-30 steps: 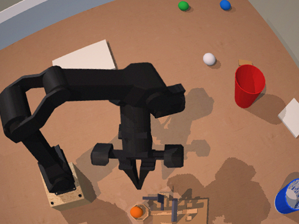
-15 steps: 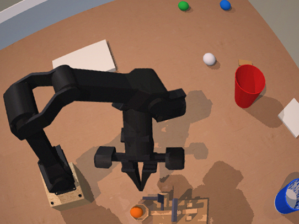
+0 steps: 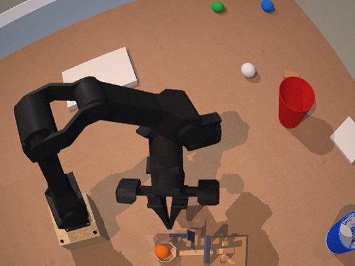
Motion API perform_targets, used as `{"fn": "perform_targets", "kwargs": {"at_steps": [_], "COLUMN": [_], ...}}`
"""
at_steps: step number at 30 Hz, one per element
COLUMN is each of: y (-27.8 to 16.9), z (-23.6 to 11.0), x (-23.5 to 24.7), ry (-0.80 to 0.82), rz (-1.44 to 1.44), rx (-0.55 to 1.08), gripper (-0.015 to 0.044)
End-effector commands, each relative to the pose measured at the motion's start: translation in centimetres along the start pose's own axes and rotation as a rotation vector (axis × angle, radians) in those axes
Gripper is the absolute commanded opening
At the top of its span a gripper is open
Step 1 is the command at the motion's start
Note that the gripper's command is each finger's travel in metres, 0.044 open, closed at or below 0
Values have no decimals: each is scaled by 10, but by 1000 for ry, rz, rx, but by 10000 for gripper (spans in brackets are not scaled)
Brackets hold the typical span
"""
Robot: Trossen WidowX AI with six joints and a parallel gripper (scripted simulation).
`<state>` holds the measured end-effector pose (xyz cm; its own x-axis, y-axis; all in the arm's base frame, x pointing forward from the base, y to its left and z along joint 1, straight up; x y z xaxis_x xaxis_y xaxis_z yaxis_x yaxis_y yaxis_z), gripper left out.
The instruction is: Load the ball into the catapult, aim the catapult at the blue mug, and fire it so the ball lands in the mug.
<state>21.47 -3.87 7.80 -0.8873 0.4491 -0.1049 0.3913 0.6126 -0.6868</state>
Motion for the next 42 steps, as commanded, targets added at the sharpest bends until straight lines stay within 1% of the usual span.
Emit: {"fn": "perform_targets", "kwargs": {"at_steps": [1,33,37,40,42], "y": [5,36,49,49,46], "z": [7,46,59,56,35], "x": [2,11,13,12,6], "ry": [2,3,3,3,1], "rz": [-8,-9,-9,-9,-8], "rx": [7,8,8,7,3], "gripper": [0,0,0,0,0]}}
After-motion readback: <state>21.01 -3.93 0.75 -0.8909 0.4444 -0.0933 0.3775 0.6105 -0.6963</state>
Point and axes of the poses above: the point midway between the two fingers, 35 mm back from their tips, its own z axis out along the fingers, its own x axis across the jaws, y = z × x, the point moved 5 cm from there along -z, back along the fingers, and after that the axes turned 6 degrees about z, right-handed, at the moved point
